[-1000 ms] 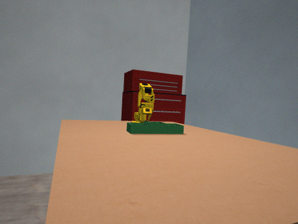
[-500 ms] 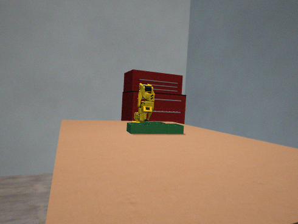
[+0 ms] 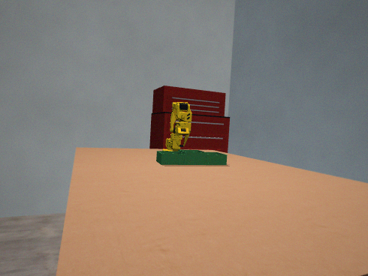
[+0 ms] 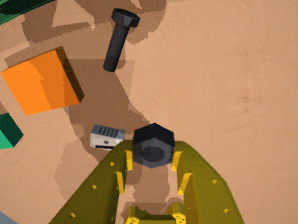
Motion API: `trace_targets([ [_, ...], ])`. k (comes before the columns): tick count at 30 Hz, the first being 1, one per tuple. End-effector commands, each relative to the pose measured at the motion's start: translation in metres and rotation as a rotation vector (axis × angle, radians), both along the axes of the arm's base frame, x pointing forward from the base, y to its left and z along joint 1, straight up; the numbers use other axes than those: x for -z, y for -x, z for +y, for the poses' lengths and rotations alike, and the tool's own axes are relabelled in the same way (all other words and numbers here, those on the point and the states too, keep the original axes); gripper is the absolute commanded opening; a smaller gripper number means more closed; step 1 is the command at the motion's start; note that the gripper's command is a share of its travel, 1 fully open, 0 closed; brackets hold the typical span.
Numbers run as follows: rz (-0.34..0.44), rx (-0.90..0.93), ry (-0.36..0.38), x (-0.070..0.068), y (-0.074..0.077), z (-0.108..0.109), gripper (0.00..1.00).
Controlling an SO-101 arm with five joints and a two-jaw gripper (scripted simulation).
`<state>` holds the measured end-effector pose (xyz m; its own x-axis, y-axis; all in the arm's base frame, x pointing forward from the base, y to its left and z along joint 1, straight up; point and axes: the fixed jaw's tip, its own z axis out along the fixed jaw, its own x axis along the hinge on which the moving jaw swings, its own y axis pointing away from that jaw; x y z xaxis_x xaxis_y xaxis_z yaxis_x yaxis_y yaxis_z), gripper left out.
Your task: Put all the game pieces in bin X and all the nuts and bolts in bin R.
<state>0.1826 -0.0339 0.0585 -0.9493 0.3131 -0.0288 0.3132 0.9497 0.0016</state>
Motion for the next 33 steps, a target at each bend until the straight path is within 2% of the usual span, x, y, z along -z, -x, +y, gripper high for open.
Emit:
trace_targets([
  [1, -0.045, -0.024, 0.009, -0.009, -0.01, 0.001, 0.0],
  [16, -0.054, -0.03, 0.011, -0.011, -0.015, 0.001, 0.0],
  [23, -0.067, -0.039, 0.014, -0.015, -0.021, 0.0, 0.0],
  [33, -0.103, -0.064, 0.023, -0.023, -0.038, 0.0, 0.0],
])
